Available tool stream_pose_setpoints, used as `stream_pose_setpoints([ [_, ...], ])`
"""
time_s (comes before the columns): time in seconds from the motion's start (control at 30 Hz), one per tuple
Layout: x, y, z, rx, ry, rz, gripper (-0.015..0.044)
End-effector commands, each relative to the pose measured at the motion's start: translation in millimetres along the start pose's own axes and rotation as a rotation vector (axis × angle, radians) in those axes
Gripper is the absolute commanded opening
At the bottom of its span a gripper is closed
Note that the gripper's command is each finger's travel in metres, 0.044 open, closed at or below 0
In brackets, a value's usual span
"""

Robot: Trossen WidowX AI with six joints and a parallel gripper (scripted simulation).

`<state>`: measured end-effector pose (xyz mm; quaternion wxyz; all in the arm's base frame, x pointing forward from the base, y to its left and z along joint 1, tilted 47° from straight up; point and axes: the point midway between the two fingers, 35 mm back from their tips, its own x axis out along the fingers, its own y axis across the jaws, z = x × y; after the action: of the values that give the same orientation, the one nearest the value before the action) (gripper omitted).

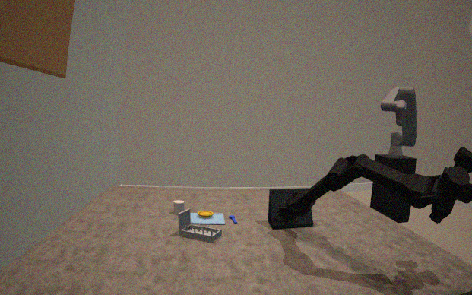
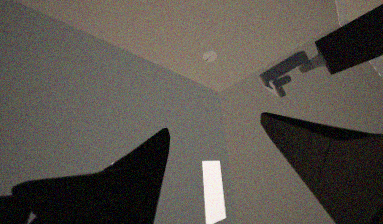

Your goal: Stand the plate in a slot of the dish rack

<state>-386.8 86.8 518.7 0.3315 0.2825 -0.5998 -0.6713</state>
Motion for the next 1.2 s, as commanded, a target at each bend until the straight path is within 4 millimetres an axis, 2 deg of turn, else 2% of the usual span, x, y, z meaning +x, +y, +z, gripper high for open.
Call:
stream_pose_setpoints([
  [0.0, 0, 0, 0, -0.001, -0.001, 0.0, 0.04],
  [0.37, -17, 1, 8, -0.056, -0.113, 0.002, 0.04],
  [0.7, -59, 2, 24, -0.116, -0.299, -0.015, 0.04],
  [1.17, -142, 0, 46, -0.264, -0.606, -0.094, 0.04],
])
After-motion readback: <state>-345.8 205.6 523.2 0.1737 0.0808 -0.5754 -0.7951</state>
